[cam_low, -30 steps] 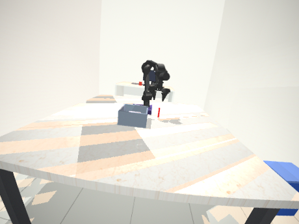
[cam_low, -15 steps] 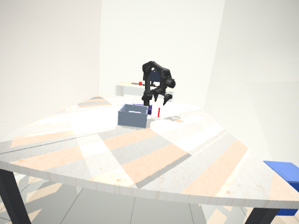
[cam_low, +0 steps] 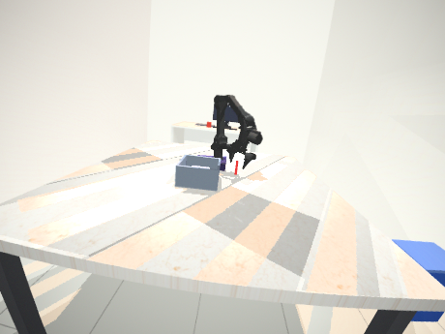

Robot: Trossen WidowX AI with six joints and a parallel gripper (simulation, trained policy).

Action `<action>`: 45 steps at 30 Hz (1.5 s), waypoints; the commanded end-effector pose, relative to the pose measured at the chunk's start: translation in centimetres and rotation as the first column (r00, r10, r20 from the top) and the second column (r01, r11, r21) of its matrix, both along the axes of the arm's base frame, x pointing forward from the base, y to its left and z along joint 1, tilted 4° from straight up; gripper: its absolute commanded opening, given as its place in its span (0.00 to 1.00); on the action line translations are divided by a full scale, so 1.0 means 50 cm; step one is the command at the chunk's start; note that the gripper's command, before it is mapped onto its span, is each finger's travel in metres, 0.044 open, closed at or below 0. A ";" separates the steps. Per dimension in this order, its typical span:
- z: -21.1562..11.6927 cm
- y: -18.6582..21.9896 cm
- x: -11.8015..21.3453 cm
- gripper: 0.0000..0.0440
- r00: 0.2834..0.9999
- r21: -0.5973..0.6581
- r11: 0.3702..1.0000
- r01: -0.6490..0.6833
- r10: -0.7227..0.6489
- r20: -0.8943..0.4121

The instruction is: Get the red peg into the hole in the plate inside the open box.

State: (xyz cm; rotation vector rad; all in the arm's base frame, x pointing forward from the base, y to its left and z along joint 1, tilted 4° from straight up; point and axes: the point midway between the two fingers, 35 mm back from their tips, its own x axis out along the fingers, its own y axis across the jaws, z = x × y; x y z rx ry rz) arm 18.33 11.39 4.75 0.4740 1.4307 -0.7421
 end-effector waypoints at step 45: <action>0.116 -0.100 0.064 0.00 0.991 -0.175 0.985 -0.001 0.025 0.135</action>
